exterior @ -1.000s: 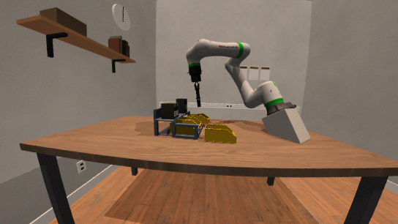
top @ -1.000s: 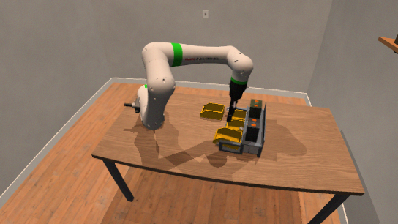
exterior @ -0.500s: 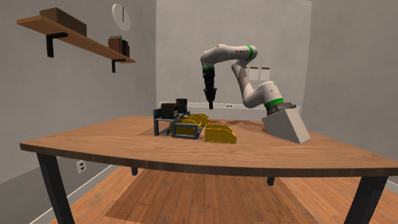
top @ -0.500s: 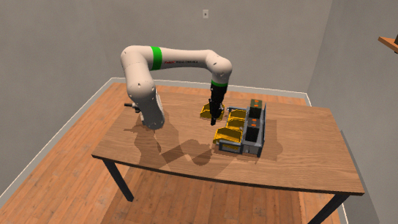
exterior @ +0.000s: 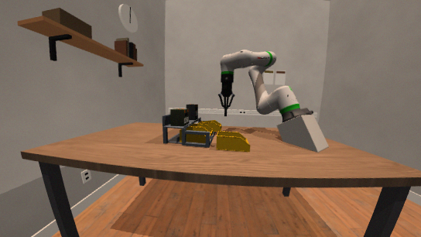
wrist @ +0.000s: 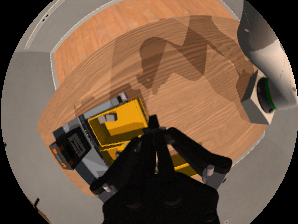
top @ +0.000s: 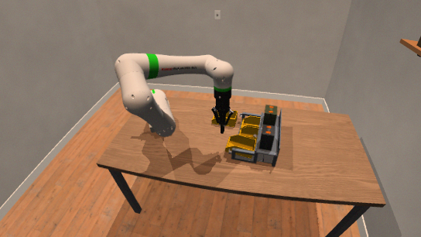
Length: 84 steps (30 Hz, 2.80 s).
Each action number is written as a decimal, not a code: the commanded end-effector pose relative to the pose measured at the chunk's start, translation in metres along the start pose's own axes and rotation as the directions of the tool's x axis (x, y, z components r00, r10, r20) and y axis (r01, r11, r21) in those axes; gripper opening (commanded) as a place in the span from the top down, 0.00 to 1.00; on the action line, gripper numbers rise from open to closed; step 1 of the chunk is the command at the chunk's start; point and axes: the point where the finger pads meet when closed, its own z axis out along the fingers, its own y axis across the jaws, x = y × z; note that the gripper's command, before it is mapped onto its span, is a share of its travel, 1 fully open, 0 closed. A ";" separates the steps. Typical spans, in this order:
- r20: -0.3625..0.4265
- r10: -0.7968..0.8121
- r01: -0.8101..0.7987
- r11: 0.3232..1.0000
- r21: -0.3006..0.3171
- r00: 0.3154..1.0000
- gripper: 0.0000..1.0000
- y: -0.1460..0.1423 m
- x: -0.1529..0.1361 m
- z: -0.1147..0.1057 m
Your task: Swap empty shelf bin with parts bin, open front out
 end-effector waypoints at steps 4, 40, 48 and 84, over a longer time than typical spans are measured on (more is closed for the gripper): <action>0.032 -0.066 0.066 0.998 -0.002 0.997 0.90 0.000 0.001 0.000; 0.034 -0.066 0.067 0.998 -0.003 0.997 0.90 0.000 0.000 0.011; 0.034 -0.066 0.067 0.998 -0.003 0.997 0.90 0.000 0.000 0.033; 0.034 -0.066 0.067 0.998 -0.003 0.997 0.90 0.001 -0.002 0.112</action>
